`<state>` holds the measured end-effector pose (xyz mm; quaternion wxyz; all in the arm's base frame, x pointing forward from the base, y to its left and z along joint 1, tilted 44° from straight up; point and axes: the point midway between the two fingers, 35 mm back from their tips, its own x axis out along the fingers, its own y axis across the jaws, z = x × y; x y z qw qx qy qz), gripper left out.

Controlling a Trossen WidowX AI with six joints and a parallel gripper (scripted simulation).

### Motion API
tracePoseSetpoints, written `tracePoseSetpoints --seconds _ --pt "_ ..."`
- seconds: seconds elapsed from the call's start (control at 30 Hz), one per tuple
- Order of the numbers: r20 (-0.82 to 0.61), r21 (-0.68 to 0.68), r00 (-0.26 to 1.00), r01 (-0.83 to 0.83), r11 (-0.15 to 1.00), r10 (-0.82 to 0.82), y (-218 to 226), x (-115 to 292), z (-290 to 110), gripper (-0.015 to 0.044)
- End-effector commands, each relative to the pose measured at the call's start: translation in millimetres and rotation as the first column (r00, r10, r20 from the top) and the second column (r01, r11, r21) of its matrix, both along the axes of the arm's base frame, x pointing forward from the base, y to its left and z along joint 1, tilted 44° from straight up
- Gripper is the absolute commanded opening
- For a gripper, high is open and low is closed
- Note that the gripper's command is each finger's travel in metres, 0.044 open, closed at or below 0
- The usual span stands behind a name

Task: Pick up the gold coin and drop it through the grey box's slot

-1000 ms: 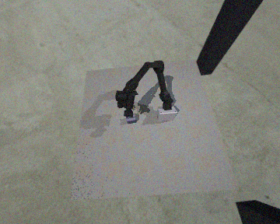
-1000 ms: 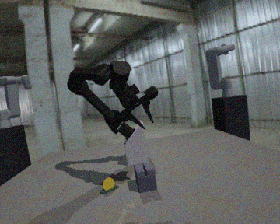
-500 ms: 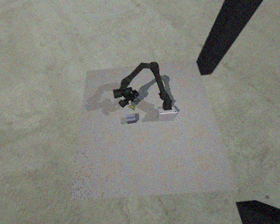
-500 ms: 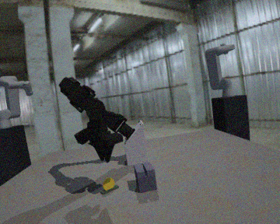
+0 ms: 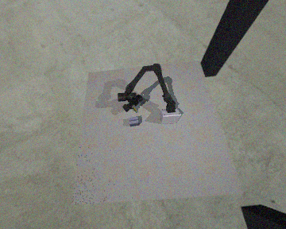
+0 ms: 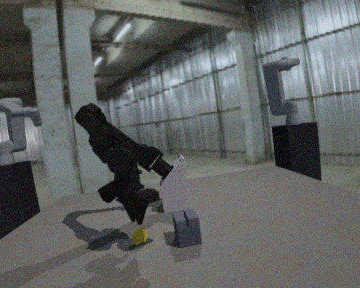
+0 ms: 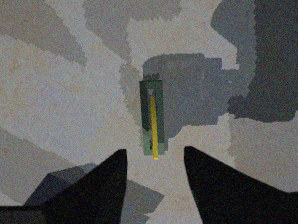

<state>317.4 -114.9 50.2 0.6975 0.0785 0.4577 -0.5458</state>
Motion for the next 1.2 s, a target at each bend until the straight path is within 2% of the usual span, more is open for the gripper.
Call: tracePoseSetpoints --seconds 0.0,1.17 --pt "-0.014 -0.004 1.0 -0.005 1.0 0.005 -3 -2 -6 0.0161" --pt "-0.015 -0.007 1.0 -0.005 1.0 0.005 -39 -3 -42 0.0161"
